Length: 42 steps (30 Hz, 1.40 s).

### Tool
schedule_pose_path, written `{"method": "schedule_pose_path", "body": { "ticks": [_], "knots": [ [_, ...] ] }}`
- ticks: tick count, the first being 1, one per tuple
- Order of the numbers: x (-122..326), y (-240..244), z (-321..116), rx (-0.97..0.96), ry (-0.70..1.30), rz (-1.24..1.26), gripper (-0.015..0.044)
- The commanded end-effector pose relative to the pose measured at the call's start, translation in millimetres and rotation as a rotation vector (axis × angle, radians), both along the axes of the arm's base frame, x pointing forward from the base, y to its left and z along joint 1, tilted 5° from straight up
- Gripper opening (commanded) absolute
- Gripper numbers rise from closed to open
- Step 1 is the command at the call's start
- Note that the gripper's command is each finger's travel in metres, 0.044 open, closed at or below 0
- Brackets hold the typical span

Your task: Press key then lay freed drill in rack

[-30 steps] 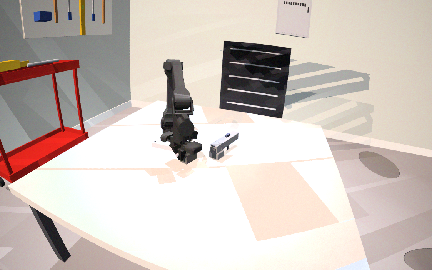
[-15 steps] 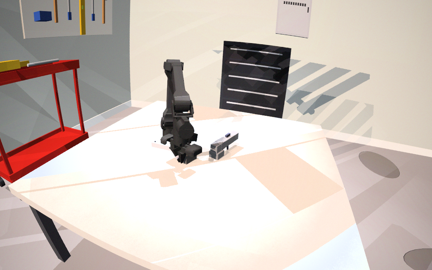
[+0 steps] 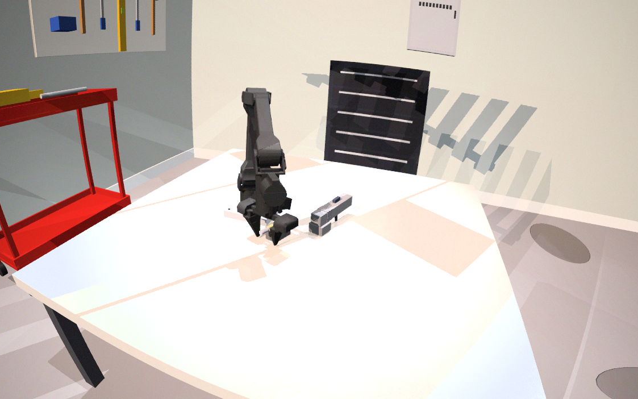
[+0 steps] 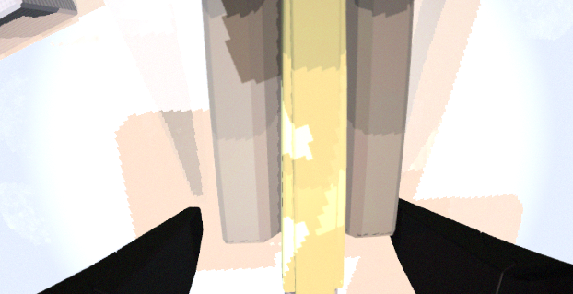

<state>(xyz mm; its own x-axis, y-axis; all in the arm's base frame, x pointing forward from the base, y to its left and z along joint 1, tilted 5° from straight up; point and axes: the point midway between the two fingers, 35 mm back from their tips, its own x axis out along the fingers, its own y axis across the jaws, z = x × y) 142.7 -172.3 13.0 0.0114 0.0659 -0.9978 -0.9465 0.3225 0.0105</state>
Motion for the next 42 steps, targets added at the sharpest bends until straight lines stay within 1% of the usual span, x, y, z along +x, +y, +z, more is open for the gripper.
{"method": "schedule_pose_path", "body": {
  "ticks": [1, 2, 19, 21, 22, 24, 28, 34, 38, 42],
  "knots": [
    [0, 0, 1, 0.000, -0.001, 0.000, 0.0420],
    [0, 0, 3, 0.000, -0.001, 0.000, 0.0440],
    [-1, -5, 77, -0.001, -0.002, -0.001, 0.0440],
    [-1, -5, 80, -0.001, -0.003, -0.001, 0.0440],
    [-2, -5, 71, 0.002, 0.001, -0.008, 0.0440],
    [2, -15, 75, -0.026, -0.022, -0.016, 0.0440],
    [14, -65, 95, -0.169, -0.125, -0.054, 0.0440],
    [21, -155, 147, -0.443, -0.280, -0.090, 0.0440],
    [16, -210, 190, -0.633, -0.358, -0.087, 0.0440],
    [2, -260, 238, -0.834, -0.408, -0.075, 0.0440]
  ]
}}
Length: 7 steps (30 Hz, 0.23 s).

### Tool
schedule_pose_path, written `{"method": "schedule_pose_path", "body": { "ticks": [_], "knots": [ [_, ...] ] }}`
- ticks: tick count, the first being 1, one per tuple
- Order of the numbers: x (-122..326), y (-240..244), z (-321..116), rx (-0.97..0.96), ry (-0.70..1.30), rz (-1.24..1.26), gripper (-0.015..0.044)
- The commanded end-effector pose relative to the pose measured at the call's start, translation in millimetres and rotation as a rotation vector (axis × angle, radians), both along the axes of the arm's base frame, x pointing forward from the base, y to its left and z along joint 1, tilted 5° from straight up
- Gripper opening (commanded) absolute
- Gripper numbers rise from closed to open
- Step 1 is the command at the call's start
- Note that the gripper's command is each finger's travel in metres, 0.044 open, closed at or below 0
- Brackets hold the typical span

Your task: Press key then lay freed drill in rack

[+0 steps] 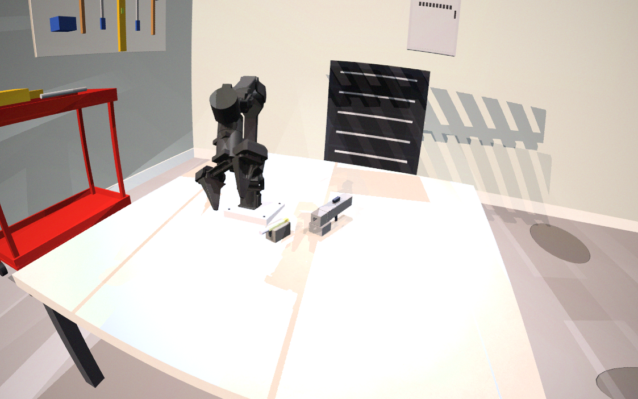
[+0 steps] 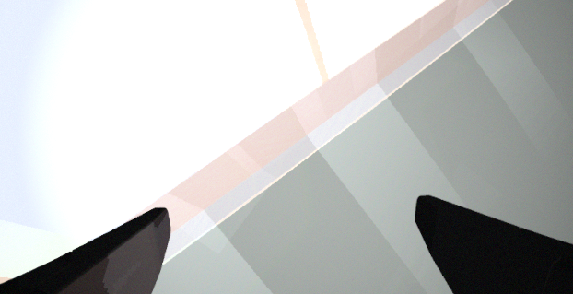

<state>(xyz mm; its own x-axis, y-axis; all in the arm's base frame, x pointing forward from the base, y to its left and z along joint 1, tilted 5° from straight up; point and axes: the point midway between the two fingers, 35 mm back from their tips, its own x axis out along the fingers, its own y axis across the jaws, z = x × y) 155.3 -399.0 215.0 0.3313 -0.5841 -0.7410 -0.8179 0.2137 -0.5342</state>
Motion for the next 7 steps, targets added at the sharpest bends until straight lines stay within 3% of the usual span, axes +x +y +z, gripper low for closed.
{"method": "schedule_pose_path", "body": {
  "ticks": [1, 7],
  "knots": [
    [-15, -45, 48, -0.197, -0.033, -0.008, 0.0440],
    [-54, -100, 130, -0.515, -0.035, -0.033, 0.0440]
  ]
}}
